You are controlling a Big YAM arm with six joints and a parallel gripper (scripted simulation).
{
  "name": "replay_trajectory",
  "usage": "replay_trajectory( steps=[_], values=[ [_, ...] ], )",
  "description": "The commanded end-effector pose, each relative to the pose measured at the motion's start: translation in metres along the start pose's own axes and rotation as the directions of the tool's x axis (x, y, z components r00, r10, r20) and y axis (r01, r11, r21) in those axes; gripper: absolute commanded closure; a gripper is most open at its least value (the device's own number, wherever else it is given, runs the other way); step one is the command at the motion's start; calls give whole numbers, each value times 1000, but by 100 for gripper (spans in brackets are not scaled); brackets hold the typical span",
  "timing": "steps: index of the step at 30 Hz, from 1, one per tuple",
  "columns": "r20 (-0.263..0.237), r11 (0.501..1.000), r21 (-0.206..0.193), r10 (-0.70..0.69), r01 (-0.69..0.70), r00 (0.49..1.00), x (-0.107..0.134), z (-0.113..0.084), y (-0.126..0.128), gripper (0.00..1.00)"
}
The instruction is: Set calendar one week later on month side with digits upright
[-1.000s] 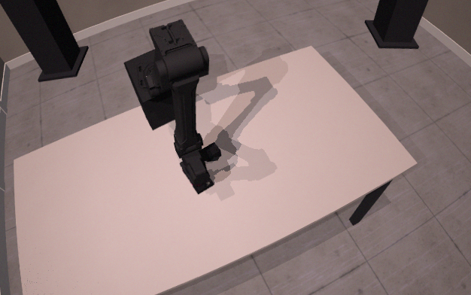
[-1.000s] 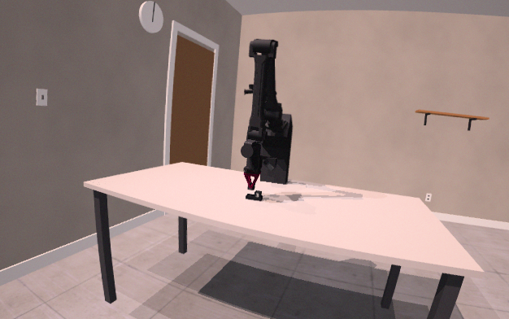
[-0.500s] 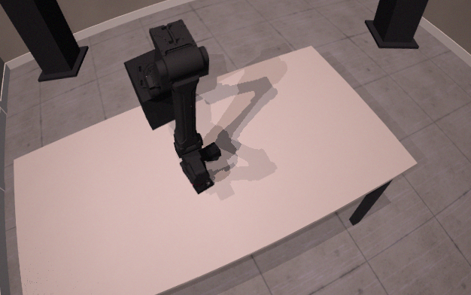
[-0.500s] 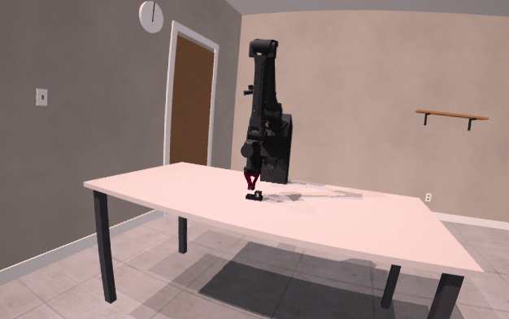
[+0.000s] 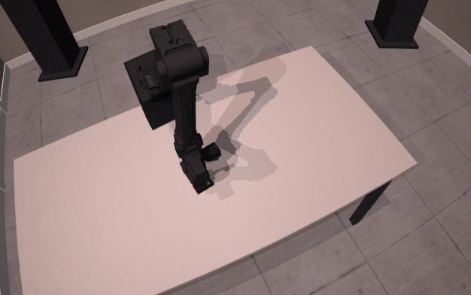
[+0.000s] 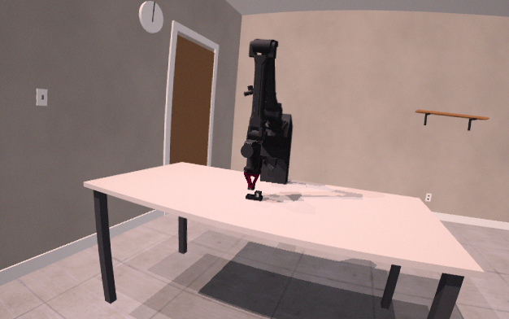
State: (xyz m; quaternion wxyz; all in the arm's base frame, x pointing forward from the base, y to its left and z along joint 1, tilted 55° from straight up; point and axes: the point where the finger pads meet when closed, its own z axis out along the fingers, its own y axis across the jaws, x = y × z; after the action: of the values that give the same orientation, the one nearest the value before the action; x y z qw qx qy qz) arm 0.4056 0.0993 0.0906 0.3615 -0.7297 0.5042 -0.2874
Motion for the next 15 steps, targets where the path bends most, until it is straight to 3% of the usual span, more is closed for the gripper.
replay_trajectory(
  steps=[1, 15],
  values=[
    [11, 1000, 10, 3, -3, 1000, -7, -2, 1, 75],
    [11, 1000, 5, 3, -4, 1000, -6, 4, 1, 75]
  ],
)
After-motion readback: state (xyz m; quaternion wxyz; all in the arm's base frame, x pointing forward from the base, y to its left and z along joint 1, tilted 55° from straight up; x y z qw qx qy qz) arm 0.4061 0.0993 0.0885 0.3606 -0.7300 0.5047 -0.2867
